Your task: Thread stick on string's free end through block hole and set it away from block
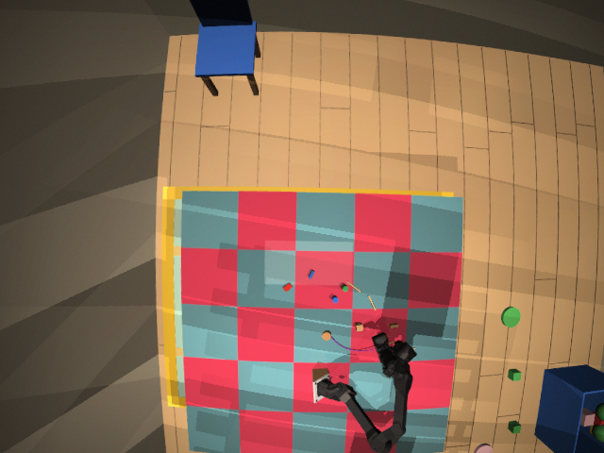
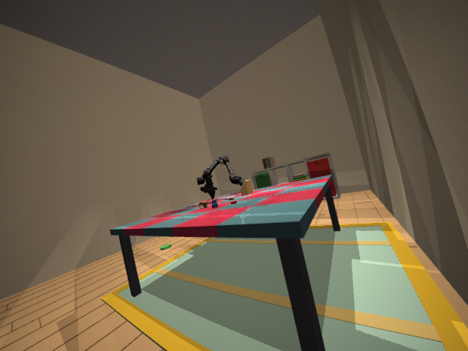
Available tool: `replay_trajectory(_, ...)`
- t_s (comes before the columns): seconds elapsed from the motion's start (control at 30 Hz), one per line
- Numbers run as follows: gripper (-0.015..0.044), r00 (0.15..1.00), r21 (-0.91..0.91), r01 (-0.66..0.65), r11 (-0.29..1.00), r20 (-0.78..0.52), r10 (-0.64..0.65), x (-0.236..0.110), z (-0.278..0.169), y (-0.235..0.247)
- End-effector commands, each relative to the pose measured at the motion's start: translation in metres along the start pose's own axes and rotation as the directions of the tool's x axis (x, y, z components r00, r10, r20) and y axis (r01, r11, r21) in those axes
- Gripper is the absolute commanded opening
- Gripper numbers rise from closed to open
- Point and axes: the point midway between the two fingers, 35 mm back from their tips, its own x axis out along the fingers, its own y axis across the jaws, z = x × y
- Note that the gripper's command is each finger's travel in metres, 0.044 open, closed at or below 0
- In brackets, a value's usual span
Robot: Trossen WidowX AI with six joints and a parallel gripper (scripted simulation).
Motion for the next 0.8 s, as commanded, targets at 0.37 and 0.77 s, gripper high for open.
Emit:
replay_trajectory(0.37,0.0000,1.000,0.008,-0.002,1.000,0.010,0.001,-0.023,0.002,-0.002)
replay_trajectory(0.77,0.0000,1.000,0.007,-0.001,1.000,0.011,0.001,-0.037,0.001,-0.003)
